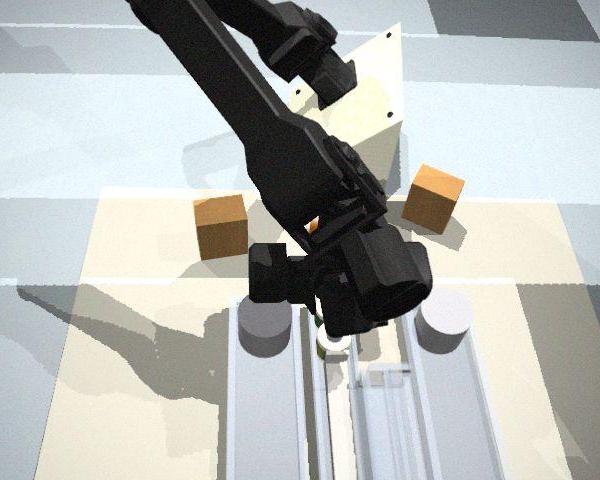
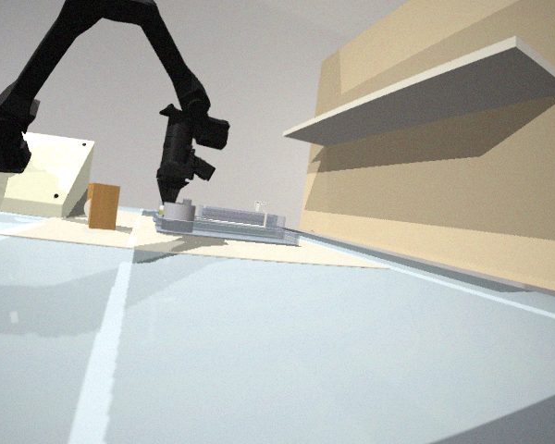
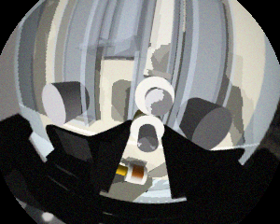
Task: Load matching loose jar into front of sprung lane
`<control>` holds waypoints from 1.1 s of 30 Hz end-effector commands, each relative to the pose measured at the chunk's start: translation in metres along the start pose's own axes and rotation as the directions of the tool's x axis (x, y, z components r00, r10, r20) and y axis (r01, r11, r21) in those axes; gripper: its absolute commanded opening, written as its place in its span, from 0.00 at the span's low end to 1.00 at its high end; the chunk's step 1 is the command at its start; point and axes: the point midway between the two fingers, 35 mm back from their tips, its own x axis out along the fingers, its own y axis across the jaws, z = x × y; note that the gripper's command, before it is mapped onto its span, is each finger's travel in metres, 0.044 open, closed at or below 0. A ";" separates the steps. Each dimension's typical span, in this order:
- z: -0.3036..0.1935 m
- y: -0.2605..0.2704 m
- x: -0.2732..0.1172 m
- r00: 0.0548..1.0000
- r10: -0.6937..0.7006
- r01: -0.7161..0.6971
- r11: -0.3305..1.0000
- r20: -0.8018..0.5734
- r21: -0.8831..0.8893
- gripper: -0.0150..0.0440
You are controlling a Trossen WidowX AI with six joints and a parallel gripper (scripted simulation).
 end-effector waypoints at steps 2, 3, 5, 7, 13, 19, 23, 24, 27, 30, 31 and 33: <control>0.001 -0.001 0.000 1.000 -0.006 0.006 1.000 0.008 0.004 0.25; 0.001 -0.001 0.000 1.000 -0.006 0.006 1.000 0.008 0.004 0.25; 0.001 -0.001 0.000 1.000 -0.006 0.006 1.000 0.008 0.004 0.25; 0.000 -0.001 0.000 1.000 -0.006 0.006 1.000 0.008 0.004 0.25; -0.003 0.000 0.000 1.000 -0.006 0.006 1.000 0.008 0.004 0.25; -0.003 0.000 0.000 1.000 -0.006 0.006 1.000 0.008 0.004 0.25; -0.002 0.000 0.000 1.000 -0.006 0.006 1.000 0.008 0.004 0.34; -0.002 0.000 0.000 1.000 -0.006 0.006 1.000 0.008 0.004 0.39; -0.002 0.000 0.000 1.000 -0.006 0.006 1.000 0.008 0.004 0.52; -0.002 0.000 0.000 1.000 -0.006 0.006 1.000 0.008 0.004 0.65; -0.002 0.000 0.000 1.000 -0.006 0.006 1.000 0.008 0.004 0.70; -0.002 0.000 0.000 1.000 -0.006 0.006 1.000 0.008 0.004 0.72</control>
